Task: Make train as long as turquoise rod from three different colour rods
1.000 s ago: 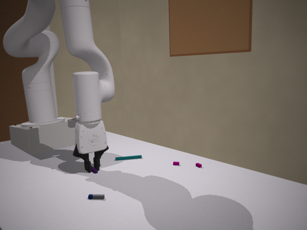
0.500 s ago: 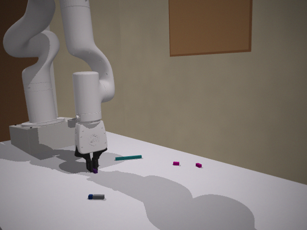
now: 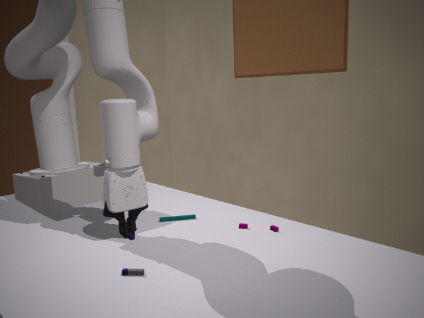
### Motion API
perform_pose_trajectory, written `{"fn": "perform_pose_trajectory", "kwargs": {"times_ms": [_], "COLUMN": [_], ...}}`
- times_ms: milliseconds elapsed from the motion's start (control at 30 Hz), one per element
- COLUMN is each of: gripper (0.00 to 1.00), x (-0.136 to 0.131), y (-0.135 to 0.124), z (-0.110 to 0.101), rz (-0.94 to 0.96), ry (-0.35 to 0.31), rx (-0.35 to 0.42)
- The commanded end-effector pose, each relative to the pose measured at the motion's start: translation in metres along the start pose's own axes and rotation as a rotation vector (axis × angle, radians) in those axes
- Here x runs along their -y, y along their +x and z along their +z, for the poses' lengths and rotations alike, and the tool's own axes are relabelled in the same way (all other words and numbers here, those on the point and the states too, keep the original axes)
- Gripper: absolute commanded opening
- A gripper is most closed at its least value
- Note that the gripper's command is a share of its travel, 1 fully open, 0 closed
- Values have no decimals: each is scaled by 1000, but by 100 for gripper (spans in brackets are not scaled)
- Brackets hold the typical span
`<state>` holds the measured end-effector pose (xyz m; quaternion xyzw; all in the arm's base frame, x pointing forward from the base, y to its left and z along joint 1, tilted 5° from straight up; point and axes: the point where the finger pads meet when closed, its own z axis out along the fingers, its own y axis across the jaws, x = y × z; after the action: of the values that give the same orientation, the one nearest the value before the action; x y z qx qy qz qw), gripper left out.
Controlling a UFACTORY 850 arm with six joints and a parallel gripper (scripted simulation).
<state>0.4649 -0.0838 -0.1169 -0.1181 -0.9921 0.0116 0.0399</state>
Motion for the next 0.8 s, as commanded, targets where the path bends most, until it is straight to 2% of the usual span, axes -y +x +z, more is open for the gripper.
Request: {"fn": "perform_pose_trajectory", "kwargs": {"times_ms": [0,567,767], "gripper": [4,4,4], "x": [0,0,0], "y": [-1,-1,-1], "z": [-1,-2,-20], "rz": [0,0,0], "ry": [0,0,0], "rx": [2,2,2]}}
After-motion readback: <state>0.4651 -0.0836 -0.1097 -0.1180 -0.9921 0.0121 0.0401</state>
